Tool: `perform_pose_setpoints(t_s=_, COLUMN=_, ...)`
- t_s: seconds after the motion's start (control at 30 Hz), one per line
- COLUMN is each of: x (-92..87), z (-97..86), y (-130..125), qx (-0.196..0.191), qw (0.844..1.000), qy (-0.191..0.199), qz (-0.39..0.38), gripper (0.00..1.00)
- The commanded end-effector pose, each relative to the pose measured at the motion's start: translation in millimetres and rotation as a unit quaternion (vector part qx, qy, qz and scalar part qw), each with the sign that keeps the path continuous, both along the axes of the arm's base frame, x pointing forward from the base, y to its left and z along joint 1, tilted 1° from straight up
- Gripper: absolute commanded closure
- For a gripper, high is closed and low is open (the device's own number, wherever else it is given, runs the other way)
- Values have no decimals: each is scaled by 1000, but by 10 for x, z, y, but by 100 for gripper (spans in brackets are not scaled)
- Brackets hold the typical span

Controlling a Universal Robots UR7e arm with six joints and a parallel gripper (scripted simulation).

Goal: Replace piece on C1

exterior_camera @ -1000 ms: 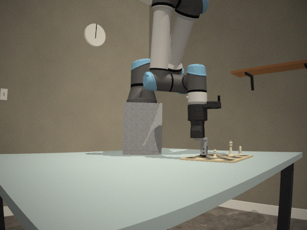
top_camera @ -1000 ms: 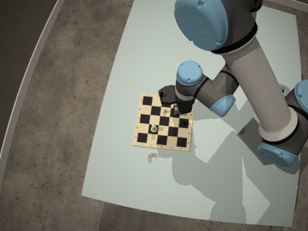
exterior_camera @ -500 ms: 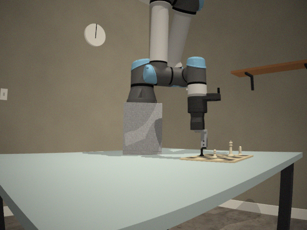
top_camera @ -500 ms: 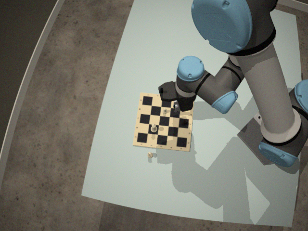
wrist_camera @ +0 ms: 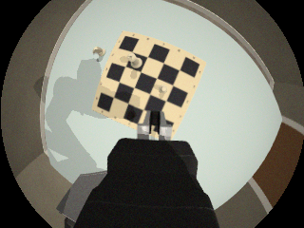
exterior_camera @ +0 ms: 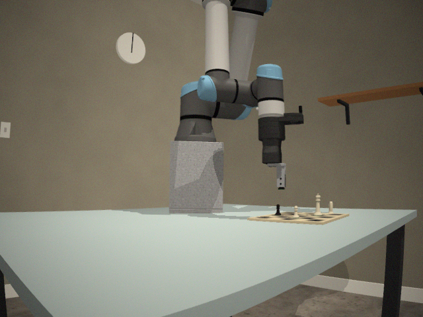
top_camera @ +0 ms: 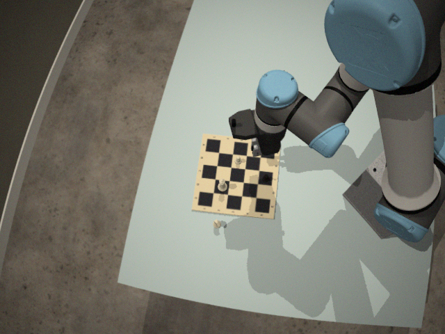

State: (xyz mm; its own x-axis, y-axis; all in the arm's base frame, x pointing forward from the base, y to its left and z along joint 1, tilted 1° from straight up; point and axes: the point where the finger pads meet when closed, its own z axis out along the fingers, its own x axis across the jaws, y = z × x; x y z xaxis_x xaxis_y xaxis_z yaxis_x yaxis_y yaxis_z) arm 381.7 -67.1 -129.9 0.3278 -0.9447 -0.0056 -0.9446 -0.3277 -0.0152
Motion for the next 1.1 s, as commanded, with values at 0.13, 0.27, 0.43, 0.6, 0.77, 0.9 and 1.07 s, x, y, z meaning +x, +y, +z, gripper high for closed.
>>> perform_pose_setpoints(t_s=0.13, x=0, z=187, y=-5, qx=0, qw=1000, qy=1, qz=0, gripper=100)
perform_pose_setpoints(t_s=0.27, x=0, z=226, y=-5, qx=0, qw=1000, qy=1, qz=0, gripper=100)
perform_pose_setpoints(t_s=0.43, x=0, z=238, y=-5, qx=0, qw=1000, qy=1, qz=0, gripper=100)
perform_pose_setpoints(t_s=0.6, x=0, z=239, y=-5, qx=0, qw=1000, qy=1, qz=0, gripper=100)
perform_pose_setpoints(t_s=0.77, x=0, z=239, y=-5, qx=0, qw=1000, qy=1, qz=0, gripper=100)
perform_pose_setpoints(t_s=0.9, x=7, z=238, y=-5, qx=0, qw=1000, qy=1, qz=-3, gripper=100)
perform_pose_setpoints(t_s=1.07, x=48, z=237, y=-4, qx=1, qw=1000, qy=1, qz=-20, gripper=100)
